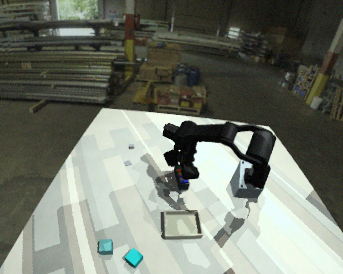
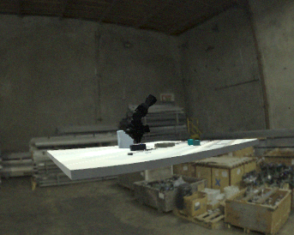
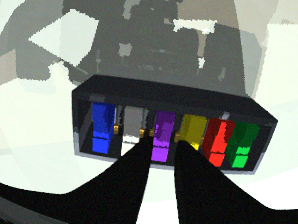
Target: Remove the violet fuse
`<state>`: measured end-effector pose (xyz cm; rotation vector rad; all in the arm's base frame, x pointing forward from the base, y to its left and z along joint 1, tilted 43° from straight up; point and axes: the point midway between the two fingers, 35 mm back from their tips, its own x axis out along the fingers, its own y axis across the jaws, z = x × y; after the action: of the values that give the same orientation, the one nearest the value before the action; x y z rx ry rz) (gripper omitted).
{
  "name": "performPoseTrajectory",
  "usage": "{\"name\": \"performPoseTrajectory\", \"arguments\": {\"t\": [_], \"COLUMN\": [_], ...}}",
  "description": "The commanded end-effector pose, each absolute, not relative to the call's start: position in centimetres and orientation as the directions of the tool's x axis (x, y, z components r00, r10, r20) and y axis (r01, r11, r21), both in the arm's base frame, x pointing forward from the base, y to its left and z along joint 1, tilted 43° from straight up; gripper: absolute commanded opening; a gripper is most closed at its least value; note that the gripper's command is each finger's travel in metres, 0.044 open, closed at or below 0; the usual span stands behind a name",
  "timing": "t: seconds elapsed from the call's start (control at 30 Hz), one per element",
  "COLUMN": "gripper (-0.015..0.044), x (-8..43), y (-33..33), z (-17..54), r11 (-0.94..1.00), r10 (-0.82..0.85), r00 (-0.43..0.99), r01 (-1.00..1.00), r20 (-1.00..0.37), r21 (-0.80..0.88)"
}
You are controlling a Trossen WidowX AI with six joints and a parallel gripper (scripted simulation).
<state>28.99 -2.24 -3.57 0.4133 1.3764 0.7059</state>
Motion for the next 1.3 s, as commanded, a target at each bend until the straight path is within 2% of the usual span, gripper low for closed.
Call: {"name": "performPoseTrajectory", "arguments": {"t": [0.0, 0.73, 1.03, 1.27], "gripper": [0.0060, 0.0060, 0.0000, 0.0000], "x": [28.92, 28.96, 28.94, 28.94], "y": [-1.99, -1.31, -1.42, -1.47], "z": [-3.78, -4.52, -4.46, -4.41], "r11": [0.728, 0.728, 0.730, 0.730], "r10": [0.673, 0.674, 0.671, 0.671], "r00": [0.039, 0.039, 0.036, 0.036], "r01": [-0.207, -0.207, -0.210, -0.210], "r20": [-0.738, -0.738, -0.741, -0.741], "r21": [0.653, 0.654, 0.650, 0.650]}}
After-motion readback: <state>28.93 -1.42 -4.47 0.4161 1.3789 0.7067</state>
